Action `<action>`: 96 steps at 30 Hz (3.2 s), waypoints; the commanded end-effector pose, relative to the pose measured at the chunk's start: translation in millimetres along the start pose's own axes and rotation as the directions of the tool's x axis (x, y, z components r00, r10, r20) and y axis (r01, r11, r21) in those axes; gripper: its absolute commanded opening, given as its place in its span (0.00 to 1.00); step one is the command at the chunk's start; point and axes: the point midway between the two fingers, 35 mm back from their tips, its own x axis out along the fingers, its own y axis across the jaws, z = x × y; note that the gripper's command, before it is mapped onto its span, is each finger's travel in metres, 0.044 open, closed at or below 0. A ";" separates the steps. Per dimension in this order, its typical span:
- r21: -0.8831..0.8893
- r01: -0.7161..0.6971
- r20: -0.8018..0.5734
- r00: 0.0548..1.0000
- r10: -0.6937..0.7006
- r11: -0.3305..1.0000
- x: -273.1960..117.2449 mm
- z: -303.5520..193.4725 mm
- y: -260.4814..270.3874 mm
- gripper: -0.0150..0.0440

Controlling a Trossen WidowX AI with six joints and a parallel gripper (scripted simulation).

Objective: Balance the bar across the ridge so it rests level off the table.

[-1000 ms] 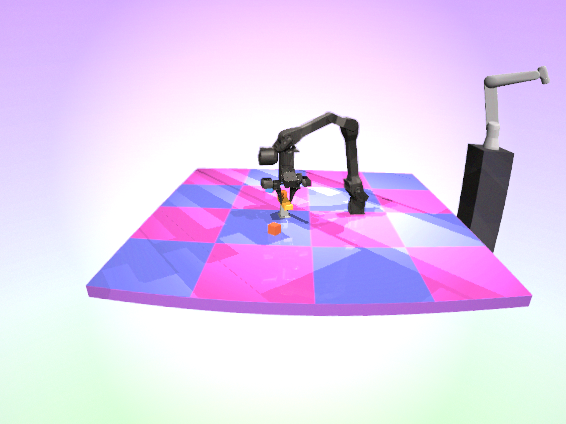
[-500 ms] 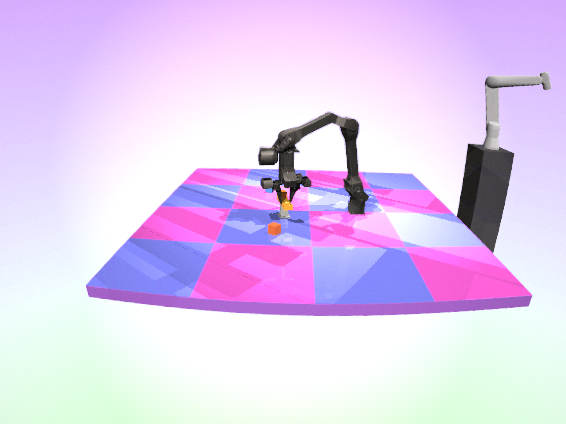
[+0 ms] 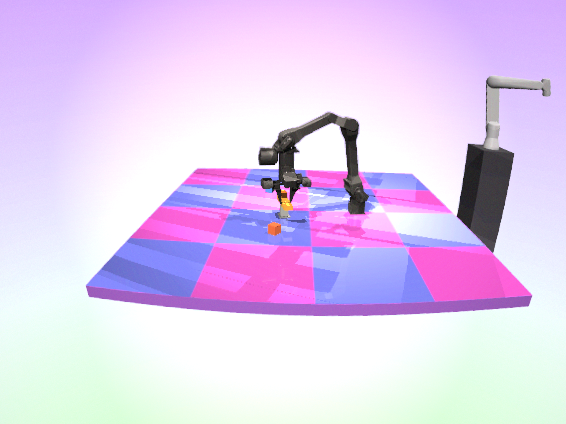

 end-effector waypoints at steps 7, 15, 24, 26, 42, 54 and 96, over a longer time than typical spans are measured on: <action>-0.003 -0.003 -0.002 1.000 0.003 1.000 2.8 -0.1 0.6 0.25; -0.003 -0.003 -0.002 1.000 0.003 1.000 2.6 0.0 0.6 0.25; -0.003 -0.003 -0.002 1.000 0.003 1.000 1.0 0.1 0.6 0.25; -0.003 -0.003 -0.002 1.000 0.003 1.000 1.0 0.1 0.6 0.25; -0.001 0.002 0.000 1.000 -0.002 1.000 0.6 0.3 0.0 0.25; -0.001 0.002 0.000 1.000 -0.002 1.000 0.6 0.3 0.0 0.25; -0.001 0.002 0.000 1.000 -0.002 1.000 0.6 0.3 0.0 0.54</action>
